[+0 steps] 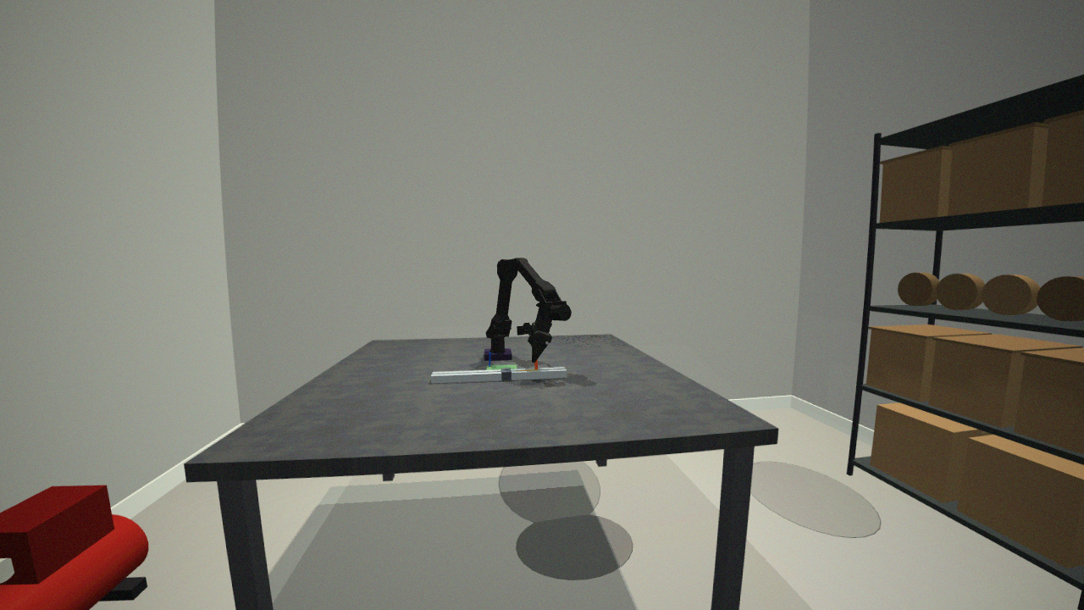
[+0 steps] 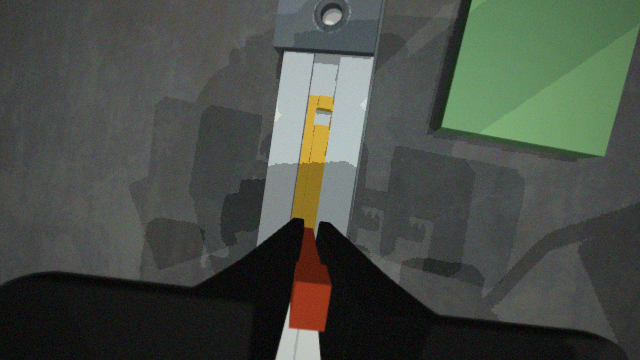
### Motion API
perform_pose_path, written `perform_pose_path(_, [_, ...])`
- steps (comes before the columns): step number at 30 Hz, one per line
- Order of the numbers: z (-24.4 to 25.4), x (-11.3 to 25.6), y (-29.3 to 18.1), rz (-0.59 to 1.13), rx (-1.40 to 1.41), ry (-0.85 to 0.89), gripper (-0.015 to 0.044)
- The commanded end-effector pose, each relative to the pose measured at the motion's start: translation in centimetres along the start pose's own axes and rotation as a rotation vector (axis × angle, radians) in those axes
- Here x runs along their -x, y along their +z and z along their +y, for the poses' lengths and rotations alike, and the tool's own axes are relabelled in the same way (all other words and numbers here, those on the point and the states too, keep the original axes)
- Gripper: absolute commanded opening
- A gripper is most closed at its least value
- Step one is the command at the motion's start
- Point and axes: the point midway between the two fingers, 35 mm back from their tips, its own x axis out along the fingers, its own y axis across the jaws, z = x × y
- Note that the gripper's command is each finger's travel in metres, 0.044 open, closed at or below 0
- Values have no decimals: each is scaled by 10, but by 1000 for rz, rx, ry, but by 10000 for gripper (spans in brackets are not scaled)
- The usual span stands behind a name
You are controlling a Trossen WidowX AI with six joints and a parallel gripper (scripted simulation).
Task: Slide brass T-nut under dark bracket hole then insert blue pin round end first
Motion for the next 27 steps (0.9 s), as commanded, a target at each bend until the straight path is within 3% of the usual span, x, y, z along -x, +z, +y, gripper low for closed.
perform_pose_path(1, [2, 1, -1, 3, 8, -7, -150])
perform_pose_path(27, [5, 0, -1, 2, 24, -60, -150])
